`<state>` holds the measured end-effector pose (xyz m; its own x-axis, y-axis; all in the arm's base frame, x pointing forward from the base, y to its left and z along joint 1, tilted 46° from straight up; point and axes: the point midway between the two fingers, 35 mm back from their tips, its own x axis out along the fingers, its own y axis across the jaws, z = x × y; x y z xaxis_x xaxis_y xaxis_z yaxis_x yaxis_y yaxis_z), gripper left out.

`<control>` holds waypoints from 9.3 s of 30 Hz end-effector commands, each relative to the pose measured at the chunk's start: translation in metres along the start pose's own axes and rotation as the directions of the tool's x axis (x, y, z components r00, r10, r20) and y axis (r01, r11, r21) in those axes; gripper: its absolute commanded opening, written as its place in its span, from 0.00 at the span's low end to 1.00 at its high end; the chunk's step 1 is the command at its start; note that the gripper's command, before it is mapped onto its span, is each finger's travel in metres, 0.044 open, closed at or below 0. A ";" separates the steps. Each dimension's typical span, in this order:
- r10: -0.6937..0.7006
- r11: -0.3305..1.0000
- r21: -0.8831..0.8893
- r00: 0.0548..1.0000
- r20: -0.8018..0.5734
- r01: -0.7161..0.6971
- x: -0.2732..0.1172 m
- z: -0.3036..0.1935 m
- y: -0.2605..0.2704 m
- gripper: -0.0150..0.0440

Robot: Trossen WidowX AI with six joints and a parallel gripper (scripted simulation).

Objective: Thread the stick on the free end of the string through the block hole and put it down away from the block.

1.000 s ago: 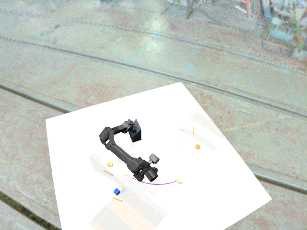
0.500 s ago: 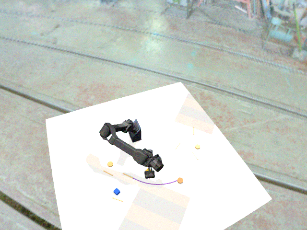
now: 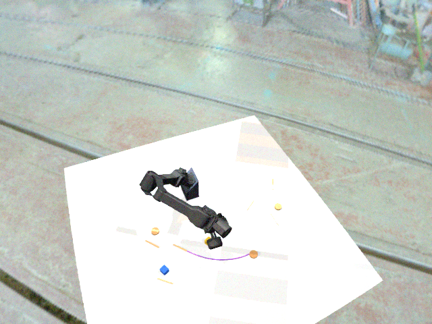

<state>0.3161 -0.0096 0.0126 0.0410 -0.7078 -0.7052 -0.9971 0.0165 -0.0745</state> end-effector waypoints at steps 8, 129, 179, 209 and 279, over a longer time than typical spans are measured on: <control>0.000 1.000 -0.001 1.000 0.000 0.000 0.000 0.000 0.000 0.78; -0.004 -1.000 -0.004 1.000 -0.003 -0.004 -0.001 -0.099 -0.007 1.00; -0.004 -0.716 -0.698 1.000 -0.009 -0.009 -0.001 -0.119 -0.004 0.46; -0.004 -0.716 -0.698 1.000 -0.008 -0.008 0.032 -0.119 -0.006 0.46; -0.004 -0.712 -0.702 1.000 -0.012 -0.011 0.012 -0.120 -0.006 0.25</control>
<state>0.3151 -0.1055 0.0844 0.0442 -0.7126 -0.7002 0.6694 -0.4991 0.5503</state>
